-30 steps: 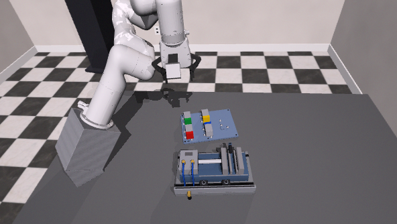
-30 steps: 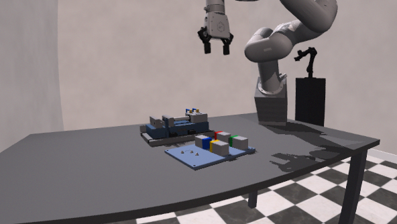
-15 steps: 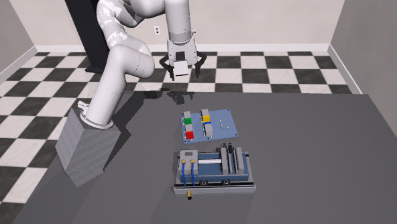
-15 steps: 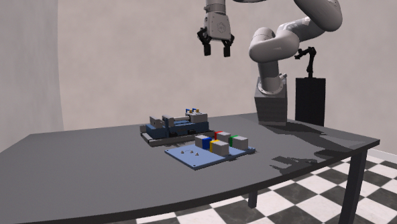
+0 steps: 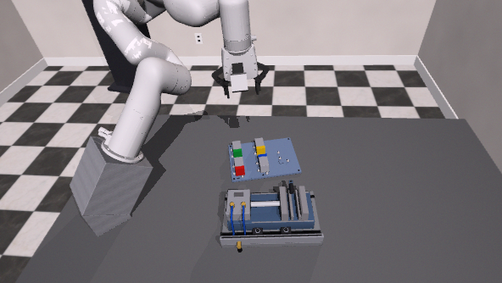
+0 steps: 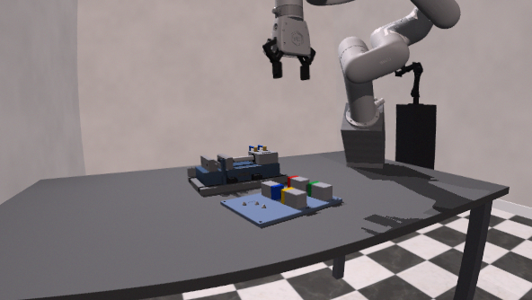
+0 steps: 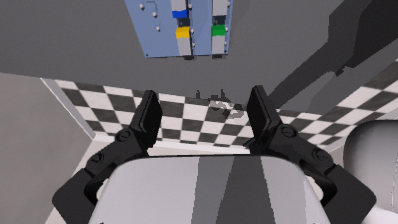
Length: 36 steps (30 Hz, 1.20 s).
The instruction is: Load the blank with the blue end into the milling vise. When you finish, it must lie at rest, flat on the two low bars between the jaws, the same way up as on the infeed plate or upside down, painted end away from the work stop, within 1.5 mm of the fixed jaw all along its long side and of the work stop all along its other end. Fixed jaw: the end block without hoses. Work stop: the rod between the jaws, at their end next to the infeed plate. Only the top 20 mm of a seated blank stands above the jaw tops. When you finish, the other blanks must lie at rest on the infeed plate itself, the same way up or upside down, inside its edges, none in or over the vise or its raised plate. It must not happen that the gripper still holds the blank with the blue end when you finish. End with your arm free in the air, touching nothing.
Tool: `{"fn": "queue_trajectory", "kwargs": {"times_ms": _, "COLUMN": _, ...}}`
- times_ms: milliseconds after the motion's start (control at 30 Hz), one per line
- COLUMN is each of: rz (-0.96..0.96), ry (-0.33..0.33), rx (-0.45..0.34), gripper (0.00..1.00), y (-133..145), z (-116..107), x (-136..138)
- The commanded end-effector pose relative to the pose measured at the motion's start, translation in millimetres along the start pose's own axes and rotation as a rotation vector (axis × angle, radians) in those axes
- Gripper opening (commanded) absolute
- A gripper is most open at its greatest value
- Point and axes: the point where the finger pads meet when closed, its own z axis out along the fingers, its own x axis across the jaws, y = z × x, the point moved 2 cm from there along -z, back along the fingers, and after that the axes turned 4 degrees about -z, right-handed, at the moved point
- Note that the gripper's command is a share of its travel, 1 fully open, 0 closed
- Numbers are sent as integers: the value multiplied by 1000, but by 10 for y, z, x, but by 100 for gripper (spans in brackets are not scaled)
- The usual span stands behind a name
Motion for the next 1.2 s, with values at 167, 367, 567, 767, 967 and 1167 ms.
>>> {"fn": "queue_trajectory", "kwargs": {"times_ms": 167, "rz": 2, "ry": 13, "rx": 17, "gripper": 100, "y": 295, "z": 151, "x": -300}}
{"fn": "queue_trajectory", "kwargs": {"times_ms": 367, "rz": 2, "ry": 13, "rx": 17, "gripper": 100, "y": 295, "z": 151, "x": -300}}
{"fn": "queue_trajectory", "kwargs": {"times_ms": 567, "rz": -1, "ry": 8, "rx": 8, "gripper": 100, "y": 255, "z": 127, "x": -260}}
{"fn": "queue_trajectory", "kwargs": {"times_ms": 767, "rz": 2, "ry": 12, "rx": 17, "gripper": 100, "y": 229, "z": 121, "x": -245}}
{"fn": "queue_trajectory", "kwargs": {"times_ms": 967, "rz": 2, "ry": 12, "rx": 16, "gripper": 100, "y": 226, "z": 119, "x": -242}}
{"fn": "queue_trajectory", "kwargs": {"times_ms": 1167, "rz": 2, "ry": 12, "rx": 17, "gripper": 100, "y": 206, "z": 107, "x": -219}}
